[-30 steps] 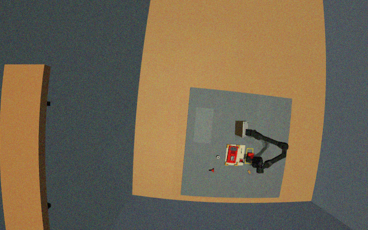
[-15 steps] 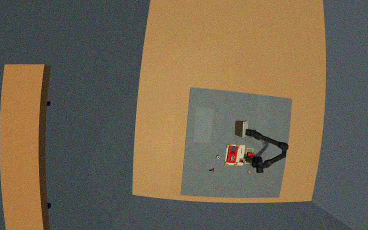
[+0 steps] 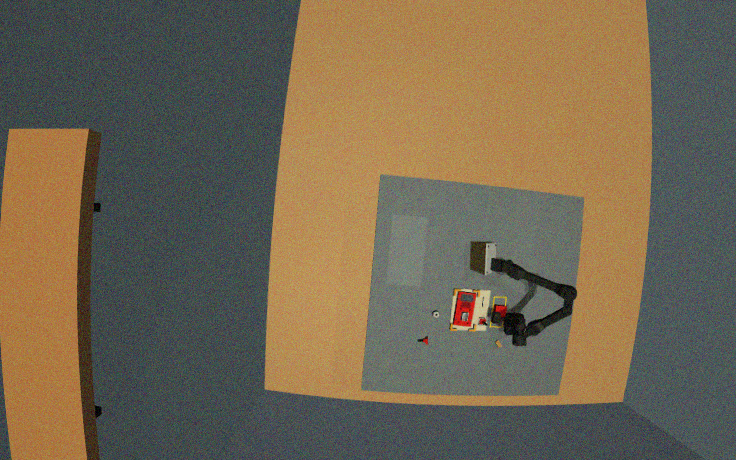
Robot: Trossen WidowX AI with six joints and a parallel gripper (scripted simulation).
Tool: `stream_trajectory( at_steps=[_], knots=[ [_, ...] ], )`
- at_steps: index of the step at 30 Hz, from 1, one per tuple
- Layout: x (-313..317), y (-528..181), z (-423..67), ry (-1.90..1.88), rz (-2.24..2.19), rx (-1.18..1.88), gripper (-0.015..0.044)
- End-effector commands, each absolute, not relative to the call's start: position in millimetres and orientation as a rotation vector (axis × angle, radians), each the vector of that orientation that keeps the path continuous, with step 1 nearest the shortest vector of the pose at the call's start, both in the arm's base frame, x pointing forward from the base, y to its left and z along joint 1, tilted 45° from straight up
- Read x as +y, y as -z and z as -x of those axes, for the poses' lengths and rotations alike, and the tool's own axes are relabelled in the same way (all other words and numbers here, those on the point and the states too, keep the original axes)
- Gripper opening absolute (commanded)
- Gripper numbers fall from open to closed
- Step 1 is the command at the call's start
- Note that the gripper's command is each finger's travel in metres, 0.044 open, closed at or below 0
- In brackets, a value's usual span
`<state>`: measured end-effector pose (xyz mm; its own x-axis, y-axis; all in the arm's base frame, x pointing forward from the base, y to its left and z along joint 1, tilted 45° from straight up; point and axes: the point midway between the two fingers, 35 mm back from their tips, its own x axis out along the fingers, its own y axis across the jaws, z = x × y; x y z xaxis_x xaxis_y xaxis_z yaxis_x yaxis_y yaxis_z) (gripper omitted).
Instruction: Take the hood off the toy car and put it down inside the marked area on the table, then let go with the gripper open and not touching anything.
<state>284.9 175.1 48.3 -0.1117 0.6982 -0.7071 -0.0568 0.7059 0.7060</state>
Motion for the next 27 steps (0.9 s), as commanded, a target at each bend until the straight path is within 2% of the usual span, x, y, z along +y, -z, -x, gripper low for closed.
stream_trajectory(
  at_steps=[1, 7, 27],
  knots=[
    [165, -60, -291, -0.698, -0.537, 1.554, 0.0440],
    [127, -96, -295, -0.704, -0.540, 1.559, 0.0440],
    [126, -98, -295, -0.705, -0.541, 1.559, 0.0440]
  ],
)
